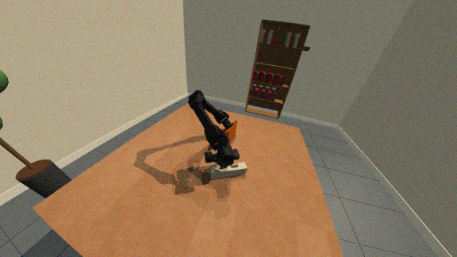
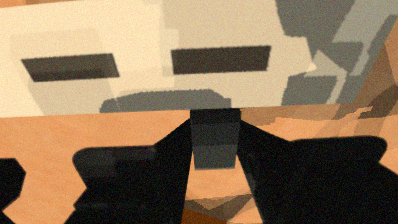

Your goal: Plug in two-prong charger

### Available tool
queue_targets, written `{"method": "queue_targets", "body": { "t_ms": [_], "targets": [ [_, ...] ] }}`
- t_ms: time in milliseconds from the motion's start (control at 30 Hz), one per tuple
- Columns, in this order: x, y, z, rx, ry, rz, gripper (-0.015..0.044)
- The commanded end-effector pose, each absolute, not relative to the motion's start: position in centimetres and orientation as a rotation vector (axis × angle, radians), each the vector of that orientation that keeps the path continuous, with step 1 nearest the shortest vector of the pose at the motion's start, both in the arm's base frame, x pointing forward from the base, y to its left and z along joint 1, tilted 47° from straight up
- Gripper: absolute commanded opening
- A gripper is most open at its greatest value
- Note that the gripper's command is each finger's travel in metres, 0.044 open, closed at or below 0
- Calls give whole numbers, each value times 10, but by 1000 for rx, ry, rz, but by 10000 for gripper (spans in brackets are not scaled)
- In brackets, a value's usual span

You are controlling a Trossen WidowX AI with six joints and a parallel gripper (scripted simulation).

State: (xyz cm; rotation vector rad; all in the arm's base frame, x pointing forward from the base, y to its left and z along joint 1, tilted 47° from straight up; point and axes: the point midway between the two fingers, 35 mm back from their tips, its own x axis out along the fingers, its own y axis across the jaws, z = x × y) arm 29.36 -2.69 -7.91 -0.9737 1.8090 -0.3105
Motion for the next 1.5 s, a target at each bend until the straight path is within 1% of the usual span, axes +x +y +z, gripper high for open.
{"method": "queue_targets", "body": {
  "t_ms": [0, 967, 1467],
  "targets": [
    [297, -25, -81, -968, 1802, -310, 0],
    [308, -22, -85, -968, 1802, -310, 0],
    [301, -25, -83, -982, 1824, -310, 0]
  ]
}}
